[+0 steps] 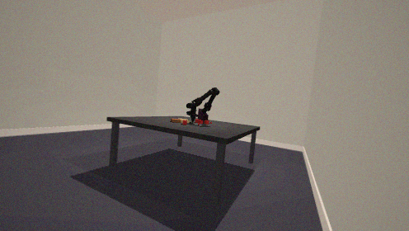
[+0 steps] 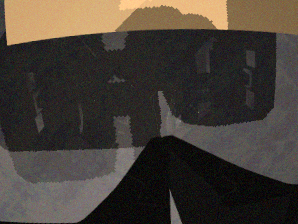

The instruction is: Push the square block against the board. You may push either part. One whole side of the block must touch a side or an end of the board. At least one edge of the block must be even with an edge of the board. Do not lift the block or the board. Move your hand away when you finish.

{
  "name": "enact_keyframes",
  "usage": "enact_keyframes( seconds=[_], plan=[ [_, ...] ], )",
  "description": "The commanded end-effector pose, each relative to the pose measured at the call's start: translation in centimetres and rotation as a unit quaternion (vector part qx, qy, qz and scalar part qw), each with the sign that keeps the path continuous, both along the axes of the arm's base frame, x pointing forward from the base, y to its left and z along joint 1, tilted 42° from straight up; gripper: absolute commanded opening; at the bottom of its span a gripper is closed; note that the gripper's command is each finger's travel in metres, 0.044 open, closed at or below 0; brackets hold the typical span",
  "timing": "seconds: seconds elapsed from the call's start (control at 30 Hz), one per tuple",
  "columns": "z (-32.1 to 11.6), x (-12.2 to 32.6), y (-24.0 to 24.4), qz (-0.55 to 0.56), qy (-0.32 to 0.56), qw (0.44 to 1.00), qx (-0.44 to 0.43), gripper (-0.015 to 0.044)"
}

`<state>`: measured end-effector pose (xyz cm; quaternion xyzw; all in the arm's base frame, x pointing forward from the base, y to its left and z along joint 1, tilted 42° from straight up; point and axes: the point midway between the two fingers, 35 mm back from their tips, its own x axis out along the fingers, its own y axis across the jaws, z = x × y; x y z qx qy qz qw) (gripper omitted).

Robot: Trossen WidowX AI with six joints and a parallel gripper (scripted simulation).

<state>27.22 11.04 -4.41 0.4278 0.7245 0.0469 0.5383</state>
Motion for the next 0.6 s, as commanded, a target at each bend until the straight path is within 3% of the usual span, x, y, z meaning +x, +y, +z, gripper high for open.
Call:
enact_keyframes(
  seconds=[0.0, 0.17, 0.33, 0.57],
  plan=[
    [0.2, -0.6, 0.3, 0.0, 0.002, 1.0, 0.001, 0.0],
    [0.4, -0.7, 0.1, 0.0, 0.0, 1.0, 0.0, 0.0],
    [4.1, -0.4, -3.2, 0.0, 0.002, 1.0, 0.0, 0.0],
    [3.8, 0.1, -3.9, 0.013, -0.02, 1.0, 0.001, 0.0]
  ],
)
